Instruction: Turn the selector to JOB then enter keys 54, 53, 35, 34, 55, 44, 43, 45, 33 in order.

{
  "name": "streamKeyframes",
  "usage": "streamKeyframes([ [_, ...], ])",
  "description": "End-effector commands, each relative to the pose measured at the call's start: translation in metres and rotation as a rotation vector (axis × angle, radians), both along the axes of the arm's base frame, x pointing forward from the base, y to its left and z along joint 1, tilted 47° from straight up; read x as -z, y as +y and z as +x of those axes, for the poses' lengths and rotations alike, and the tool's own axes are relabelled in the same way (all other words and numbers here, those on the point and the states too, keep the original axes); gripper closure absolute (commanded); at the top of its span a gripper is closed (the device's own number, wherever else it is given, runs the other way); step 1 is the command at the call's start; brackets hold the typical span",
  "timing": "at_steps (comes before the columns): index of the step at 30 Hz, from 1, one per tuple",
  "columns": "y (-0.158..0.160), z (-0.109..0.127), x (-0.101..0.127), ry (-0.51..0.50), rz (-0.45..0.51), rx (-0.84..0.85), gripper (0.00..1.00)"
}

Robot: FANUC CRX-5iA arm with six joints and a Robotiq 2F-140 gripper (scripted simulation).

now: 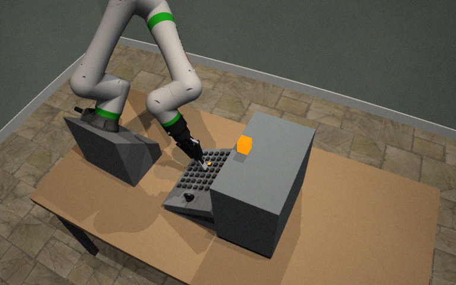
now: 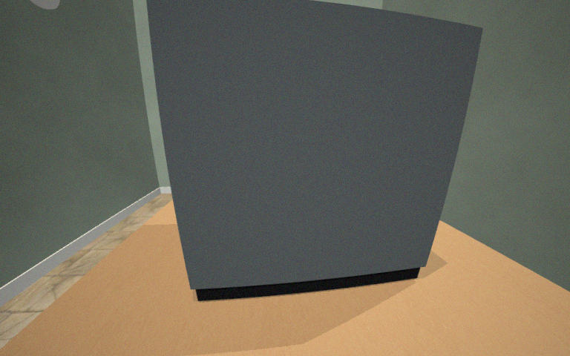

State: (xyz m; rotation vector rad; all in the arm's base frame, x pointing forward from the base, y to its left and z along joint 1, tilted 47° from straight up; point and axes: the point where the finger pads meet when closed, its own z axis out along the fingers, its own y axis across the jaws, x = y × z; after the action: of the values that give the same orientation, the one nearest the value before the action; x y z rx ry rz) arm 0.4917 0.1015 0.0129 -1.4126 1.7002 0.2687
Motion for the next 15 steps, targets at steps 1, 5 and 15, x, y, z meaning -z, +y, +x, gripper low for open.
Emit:
streamKeyframes([
  [1, -0.004, -0.002, -0.003, 0.000, 0.000, 0.000, 1.00],
  [5, -0.008, -0.006, -0.007, 0.000, 0.000, 0.000, 1.00],
  [15, -0.015, -0.011, -0.013, 0.000, 0.000, 0.000, 1.00],
])
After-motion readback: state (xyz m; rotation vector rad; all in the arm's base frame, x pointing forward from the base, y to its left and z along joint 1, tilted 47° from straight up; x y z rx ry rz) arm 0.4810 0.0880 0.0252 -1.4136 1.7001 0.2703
